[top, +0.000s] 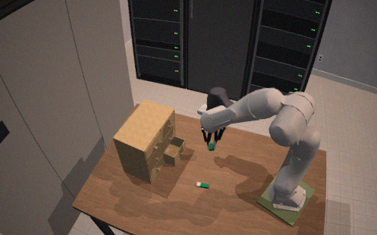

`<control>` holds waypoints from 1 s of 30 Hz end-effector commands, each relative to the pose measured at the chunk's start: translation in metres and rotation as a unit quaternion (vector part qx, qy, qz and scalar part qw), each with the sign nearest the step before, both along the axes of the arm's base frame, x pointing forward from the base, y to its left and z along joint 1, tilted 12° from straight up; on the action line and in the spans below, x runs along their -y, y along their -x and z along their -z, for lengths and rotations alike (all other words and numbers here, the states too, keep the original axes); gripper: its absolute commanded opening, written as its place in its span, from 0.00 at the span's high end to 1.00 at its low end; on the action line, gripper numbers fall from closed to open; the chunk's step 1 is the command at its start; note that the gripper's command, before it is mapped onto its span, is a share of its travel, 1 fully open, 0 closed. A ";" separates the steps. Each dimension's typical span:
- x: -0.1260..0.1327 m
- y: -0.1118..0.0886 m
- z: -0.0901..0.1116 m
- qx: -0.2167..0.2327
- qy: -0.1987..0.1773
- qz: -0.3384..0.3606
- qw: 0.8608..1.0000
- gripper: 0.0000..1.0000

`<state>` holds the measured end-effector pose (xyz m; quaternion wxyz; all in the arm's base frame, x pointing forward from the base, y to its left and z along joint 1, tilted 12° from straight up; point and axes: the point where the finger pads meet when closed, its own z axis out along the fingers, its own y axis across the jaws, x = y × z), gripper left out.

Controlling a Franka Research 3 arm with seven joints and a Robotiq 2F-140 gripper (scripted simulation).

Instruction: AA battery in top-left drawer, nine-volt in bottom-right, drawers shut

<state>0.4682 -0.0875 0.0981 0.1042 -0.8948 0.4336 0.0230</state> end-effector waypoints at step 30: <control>-0.014 -0.002 -0.003 -0.026 -0.007 0.122 0.992 0.86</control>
